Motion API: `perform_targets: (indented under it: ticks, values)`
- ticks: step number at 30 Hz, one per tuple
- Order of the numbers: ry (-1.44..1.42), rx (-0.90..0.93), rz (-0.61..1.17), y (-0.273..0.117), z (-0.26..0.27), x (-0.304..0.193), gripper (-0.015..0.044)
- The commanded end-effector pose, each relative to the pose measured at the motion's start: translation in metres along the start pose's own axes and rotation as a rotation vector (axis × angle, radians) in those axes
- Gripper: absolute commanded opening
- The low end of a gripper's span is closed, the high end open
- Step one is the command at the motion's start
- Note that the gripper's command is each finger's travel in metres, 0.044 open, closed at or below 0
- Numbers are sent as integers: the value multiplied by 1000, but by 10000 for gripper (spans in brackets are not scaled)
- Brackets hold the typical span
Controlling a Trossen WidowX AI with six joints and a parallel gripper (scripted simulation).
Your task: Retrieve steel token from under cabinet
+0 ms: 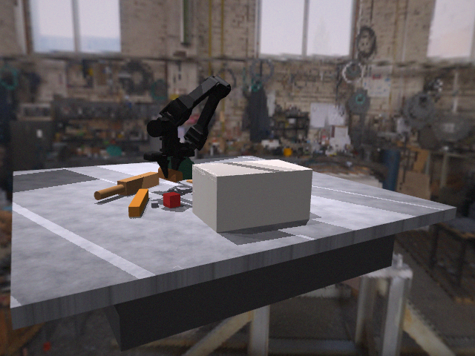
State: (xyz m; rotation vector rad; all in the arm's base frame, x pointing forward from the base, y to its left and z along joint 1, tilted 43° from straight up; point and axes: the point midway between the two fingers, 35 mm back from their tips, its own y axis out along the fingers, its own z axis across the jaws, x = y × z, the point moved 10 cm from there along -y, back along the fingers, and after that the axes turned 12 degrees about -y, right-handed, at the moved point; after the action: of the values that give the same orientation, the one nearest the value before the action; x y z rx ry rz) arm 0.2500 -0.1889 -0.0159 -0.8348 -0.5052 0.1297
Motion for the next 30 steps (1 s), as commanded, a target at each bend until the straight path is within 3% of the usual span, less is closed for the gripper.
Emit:
perform_targets:
  ticks: [1,21,28,30]
  values:
    - [6,-7,-9,4,-4,-5,0]
    - [5,-6,-10,43,-9,-11,0]
    - [-8,1,10,44,-7,-9,184]
    - [-8,2,10,44,-7,-9,200]
